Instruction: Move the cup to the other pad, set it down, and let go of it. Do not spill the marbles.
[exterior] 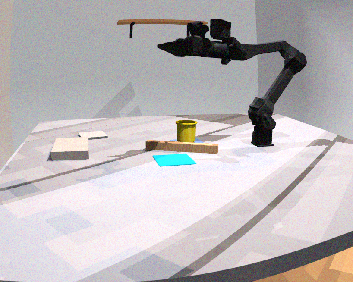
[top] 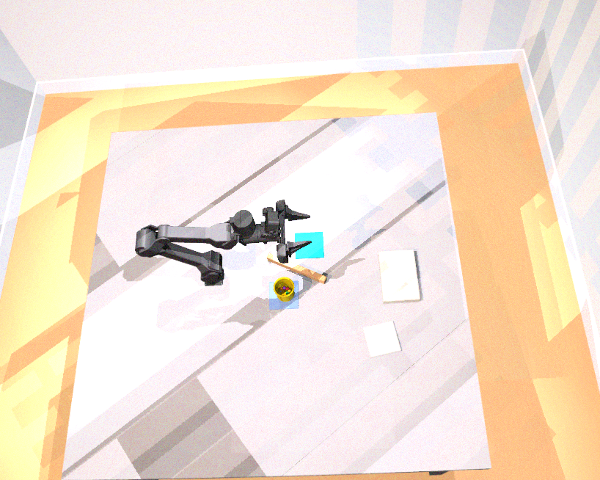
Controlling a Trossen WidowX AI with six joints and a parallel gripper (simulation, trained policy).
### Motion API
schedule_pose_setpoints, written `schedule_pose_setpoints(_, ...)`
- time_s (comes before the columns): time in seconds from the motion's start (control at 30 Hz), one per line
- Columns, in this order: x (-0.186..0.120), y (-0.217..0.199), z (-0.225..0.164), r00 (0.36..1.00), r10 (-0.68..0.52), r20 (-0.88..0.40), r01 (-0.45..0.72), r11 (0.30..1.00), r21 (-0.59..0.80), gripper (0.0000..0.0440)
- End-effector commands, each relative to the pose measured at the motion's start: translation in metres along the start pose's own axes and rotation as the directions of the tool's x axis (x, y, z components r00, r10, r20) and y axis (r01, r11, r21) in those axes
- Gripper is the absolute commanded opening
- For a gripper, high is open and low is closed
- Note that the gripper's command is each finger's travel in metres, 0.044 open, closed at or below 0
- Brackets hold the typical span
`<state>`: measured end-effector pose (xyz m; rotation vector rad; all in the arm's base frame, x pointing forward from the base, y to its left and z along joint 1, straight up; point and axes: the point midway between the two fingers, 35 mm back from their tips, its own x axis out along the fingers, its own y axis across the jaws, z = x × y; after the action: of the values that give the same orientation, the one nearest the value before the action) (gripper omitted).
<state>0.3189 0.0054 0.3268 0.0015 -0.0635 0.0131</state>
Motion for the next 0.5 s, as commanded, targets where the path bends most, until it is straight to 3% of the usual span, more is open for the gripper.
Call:
schedule_pose_setpoints(0.0,0.000,0.000,-0.001,1.000,-0.001,-0.007,0.001,1.000,0.006,0.0374)
schedule_pose_setpoints(0.37,-0.004,0.009,-0.019,0.991,0.011,-0.132,0.000,0.996,0.084,0.0089)
schedule_pose_setpoints(0.47,-0.004,0.013,-0.024,0.984,0.024,-0.177,-0.005,0.994,0.108,0.0075)
